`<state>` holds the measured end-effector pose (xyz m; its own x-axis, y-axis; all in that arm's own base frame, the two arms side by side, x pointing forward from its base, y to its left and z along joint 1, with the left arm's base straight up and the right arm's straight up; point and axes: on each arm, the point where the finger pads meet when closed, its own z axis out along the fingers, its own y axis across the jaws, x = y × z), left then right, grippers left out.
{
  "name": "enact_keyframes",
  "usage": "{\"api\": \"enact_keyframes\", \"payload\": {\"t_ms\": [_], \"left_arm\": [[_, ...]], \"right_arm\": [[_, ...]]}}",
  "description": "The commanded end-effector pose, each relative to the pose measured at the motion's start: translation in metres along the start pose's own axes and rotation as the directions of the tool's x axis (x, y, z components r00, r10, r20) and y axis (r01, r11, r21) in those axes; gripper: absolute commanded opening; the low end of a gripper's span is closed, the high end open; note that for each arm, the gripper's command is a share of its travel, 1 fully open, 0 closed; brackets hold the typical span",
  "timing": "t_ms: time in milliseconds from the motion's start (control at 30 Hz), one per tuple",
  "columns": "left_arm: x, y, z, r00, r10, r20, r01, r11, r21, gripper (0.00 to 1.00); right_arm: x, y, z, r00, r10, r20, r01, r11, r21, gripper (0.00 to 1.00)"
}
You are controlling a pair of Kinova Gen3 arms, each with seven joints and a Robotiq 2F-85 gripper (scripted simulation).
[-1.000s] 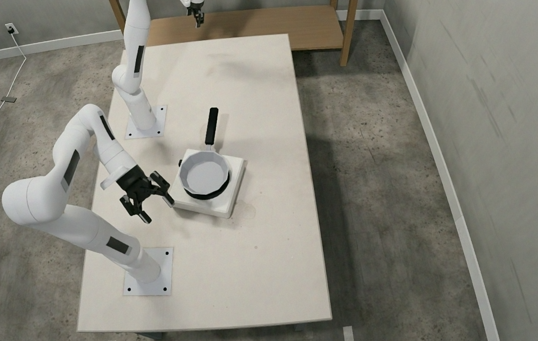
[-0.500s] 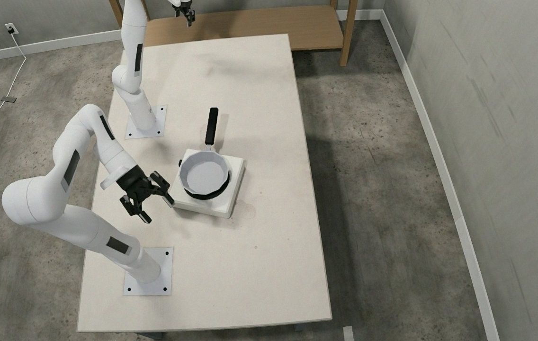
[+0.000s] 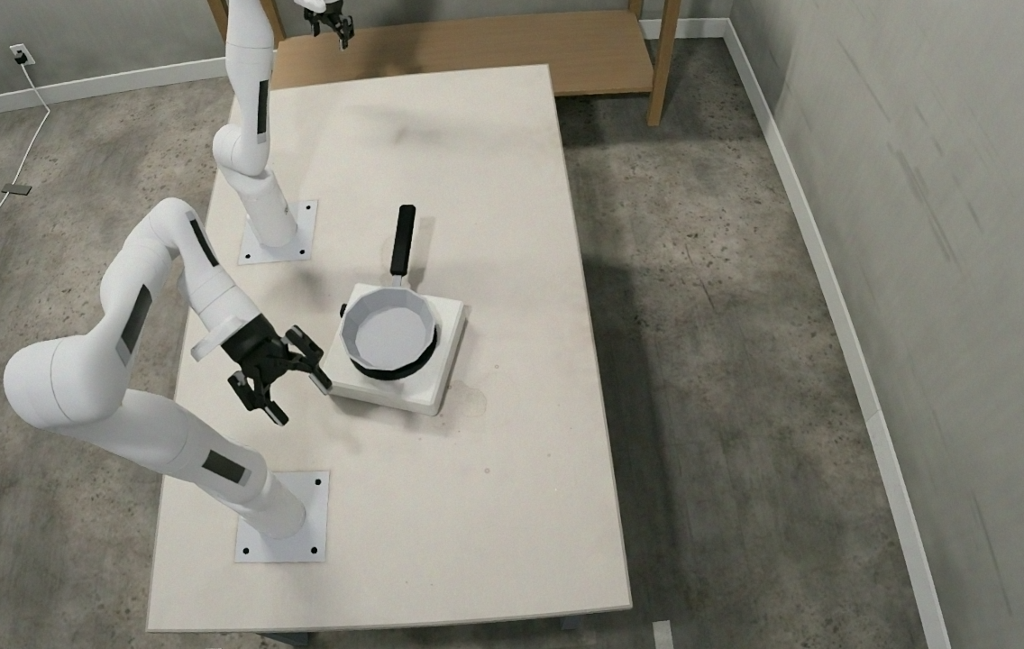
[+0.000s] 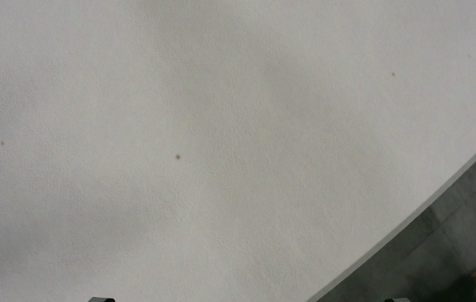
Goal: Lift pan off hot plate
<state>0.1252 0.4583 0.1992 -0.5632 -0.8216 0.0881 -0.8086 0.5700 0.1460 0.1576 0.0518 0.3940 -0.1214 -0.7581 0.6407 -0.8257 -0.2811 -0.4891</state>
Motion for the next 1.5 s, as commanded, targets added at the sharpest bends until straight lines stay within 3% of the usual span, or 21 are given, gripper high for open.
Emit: {"api": "enact_keyframes", "payload": {"t_ms": [0, 633, 1000, 1467], "left_arm": [[0.009, 0.017, 0.003, 0.995, -0.095, 0.011, 0.094, 0.995, 0.027, 1.0], [0.043, 0.062, 0.013, 0.94, -0.341, 0.006, 0.338, 0.936, 0.1, 1.0], [0.069, 0.091, 0.019, 0.863, -0.506, -0.006, 0.501, 0.853, 0.147, 1.0], [0.082, 0.104, 0.022, 0.814, -0.58, -0.014, 0.574, 0.801, 0.168, 1.0]], "right_arm": [[0.0, 0.0, 0.0, 1.0, 0.001, 0.0, -0.001, 1.0, 0.0, 1.0], [0.0, 0.0, 0.0, 1.0, 0.001, 0.0, -0.001, 1.0, 0.0, 1.0], [0.0, 0.0, 0.0, 1.0, 0.001, 0.0, -0.001, 1.0, 0.0, 1.0], [0.0, 0.0, 0.0, 1.0, 0.001, 0.0, -0.001, 1.0, 0.0, 1.0]]}}
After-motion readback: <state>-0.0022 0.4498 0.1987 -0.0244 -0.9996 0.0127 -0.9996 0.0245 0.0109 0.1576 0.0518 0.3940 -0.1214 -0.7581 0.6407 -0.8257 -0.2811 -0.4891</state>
